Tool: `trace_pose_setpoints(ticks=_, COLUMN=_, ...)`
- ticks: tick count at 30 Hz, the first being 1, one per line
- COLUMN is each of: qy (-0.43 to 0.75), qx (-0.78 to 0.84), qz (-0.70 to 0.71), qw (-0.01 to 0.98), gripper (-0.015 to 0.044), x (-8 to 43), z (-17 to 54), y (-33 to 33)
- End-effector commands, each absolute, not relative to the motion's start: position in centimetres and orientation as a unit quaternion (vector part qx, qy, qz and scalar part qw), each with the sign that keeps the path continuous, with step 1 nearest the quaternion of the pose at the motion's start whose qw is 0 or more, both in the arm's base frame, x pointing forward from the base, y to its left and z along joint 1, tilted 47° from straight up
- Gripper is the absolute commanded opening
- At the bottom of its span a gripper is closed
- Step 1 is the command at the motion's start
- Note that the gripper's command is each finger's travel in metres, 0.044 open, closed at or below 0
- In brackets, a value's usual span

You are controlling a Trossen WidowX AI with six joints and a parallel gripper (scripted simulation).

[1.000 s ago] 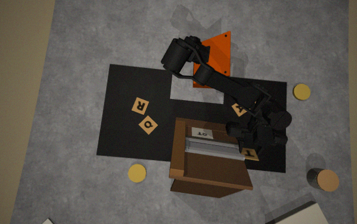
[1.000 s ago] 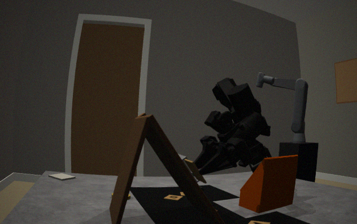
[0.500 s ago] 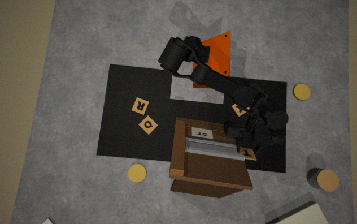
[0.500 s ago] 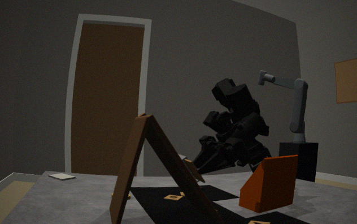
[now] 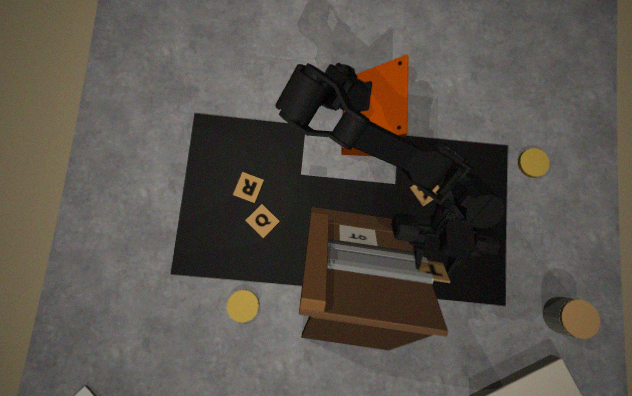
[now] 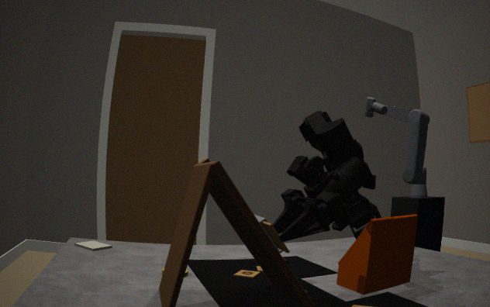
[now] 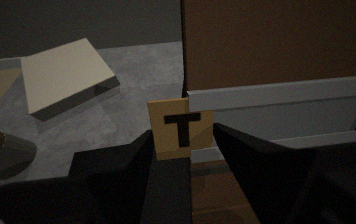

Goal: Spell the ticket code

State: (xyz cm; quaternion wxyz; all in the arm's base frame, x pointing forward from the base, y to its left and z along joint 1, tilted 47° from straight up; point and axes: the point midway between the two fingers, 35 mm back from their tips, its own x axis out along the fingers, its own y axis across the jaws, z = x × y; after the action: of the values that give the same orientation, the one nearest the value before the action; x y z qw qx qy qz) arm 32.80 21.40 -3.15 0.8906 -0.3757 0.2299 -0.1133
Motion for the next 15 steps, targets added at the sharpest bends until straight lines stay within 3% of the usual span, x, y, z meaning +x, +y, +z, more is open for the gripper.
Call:
trace_pose_setpoints(ticks=1, qy=0.230, qx=-0.376, qz=-0.112, qw=0.891, gripper=0.0000, x=32.79, z=-2.87, y=21.22)
trace_pose_setpoints(ticks=15, qy=0.230, qx=-0.376, qz=-0.112, qw=0.891, gripper=0.0000, x=32.77, z=-2.38, y=20.72)
